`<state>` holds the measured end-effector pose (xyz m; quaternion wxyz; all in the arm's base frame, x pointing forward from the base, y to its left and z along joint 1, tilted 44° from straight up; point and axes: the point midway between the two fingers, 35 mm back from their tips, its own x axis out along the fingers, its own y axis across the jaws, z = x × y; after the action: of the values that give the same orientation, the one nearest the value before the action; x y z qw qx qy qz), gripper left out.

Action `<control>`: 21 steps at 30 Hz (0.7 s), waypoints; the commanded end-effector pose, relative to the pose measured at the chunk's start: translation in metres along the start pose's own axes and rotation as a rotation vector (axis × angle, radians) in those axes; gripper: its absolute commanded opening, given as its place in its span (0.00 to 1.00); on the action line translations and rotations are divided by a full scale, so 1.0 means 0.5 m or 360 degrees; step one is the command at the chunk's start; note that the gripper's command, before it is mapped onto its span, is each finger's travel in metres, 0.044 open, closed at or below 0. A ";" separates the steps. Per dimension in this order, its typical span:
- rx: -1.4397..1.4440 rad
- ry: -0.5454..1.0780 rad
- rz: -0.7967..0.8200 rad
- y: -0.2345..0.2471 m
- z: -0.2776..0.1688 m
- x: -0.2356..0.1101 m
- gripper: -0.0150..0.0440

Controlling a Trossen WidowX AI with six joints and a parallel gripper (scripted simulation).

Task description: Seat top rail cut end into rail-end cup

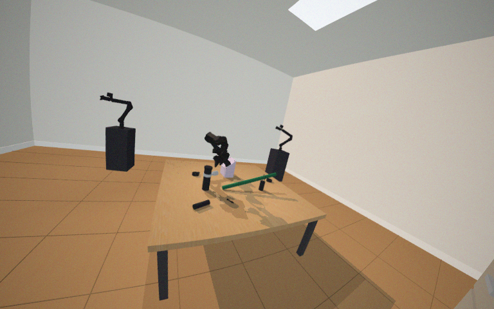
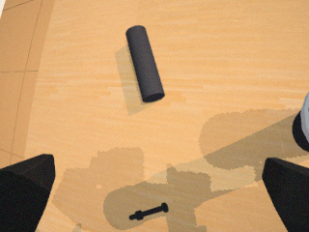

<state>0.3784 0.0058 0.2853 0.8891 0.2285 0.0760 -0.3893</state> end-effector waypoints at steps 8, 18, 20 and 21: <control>-0.1538 0.0364 0.0202 -0.043 -0.289 -0.144 1.00; -0.2168 0.0420 0.0291 -0.093 -0.361 -0.200 1.00; -0.2255 0.0438 0.0302 -0.096 -0.351 -0.194 1.00; -0.2322 0.0452 0.0312 -0.098 -0.343 -0.189 1.00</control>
<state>0.2848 0.1262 0.1429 0.8412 -0.3414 0.3956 -0.1391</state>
